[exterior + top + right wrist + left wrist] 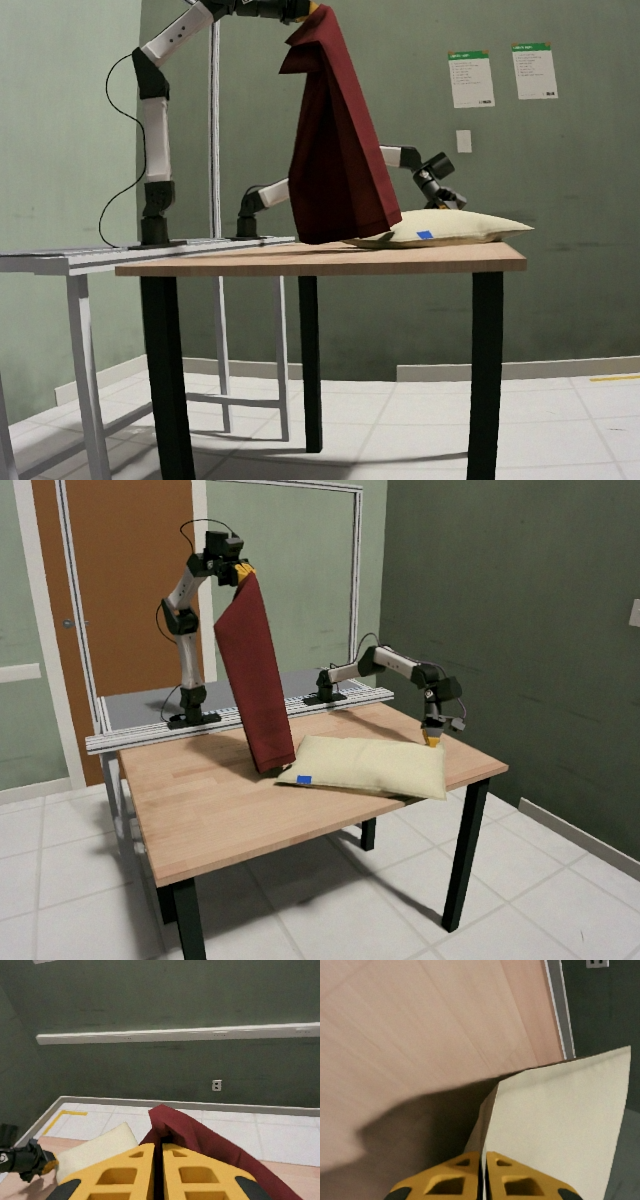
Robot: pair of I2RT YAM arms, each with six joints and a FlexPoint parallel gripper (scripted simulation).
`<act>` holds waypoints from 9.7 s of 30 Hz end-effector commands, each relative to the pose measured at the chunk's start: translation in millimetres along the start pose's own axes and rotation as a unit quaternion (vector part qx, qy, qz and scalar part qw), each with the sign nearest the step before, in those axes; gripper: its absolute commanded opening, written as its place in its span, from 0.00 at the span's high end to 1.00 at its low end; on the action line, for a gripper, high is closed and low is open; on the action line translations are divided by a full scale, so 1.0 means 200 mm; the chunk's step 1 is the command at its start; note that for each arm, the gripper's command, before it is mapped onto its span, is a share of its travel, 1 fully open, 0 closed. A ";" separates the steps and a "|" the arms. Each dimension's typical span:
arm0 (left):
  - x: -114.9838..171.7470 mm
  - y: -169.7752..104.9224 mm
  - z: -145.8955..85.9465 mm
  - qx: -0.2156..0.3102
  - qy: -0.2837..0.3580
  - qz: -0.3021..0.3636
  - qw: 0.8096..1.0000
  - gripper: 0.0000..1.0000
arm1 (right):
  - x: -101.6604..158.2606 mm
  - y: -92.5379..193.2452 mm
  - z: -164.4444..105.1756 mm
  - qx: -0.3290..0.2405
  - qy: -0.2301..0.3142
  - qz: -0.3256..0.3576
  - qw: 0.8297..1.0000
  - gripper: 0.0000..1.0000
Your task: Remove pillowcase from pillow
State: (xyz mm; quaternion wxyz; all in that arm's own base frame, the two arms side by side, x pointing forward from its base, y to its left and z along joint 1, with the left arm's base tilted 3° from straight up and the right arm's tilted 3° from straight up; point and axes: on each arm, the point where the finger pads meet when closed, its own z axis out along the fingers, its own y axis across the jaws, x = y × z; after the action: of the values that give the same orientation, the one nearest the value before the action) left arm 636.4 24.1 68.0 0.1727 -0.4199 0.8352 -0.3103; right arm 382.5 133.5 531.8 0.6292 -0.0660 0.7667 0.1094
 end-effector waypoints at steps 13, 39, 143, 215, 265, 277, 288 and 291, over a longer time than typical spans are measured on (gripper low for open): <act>-0.01 -0.03 -0.05 0.004 -0.007 0.003 1.000 1.00 | -0.28 0.02 -0.19 -0.020 -0.089 -0.069 0.993 1.00; -0.05 0.00 -0.12 0.012 -0.007 0.005 1.000 1.00 | -0.23 0.02 -0.16 -0.014 -0.074 -0.062 0.995 1.00; -0.43 0.63 -0.45 -0.004 0.009 -0.009 1.000 1.00 | -0.23 0.02 -0.16 -0.014 -0.074 -0.062 0.995 1.00; -0.63 1.12 -0.85 -0.008 0.001 -0.025 1.000 1.00 | -0.23 0.02 -0.16 -0.014 -0.074 -0.062 0.995 1.00; -0.63 1.31 -0.95 -0.011 0.006 -0.030 0.999 1.00 | -0.23 0.02 -0.16 -0.014 -0.074 -0.062 0.995 1.00; -0.64 1.28 -0.95 -0.007 -0.009 -0.022 1.000 1.00 | -0.23 0.02 -0.16 -0.014 -0.074 -0.062 0.995 1.00; -0.64 1.32 -0.91 -0.006 -0.007 -0.028 1.000 1.00 | -0.23 0.02 -0.16 -0.014 -0.074 -0.062 0.995 1.00; -0.63 1.29 -0.89 -0.007 -0.005 -0.022 1.000 1.00 | -0.23 0.02 -0.16 -0.014 -0.074 -0.062 0.995 1.00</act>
State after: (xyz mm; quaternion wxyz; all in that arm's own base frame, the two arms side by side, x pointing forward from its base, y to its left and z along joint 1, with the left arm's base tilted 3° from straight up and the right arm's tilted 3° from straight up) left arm 461.3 311.6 31.4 0.1700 -0.4374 0.8279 -0.3072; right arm 352.1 123.4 590.4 0.6940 -0.1118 0.7059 0.0868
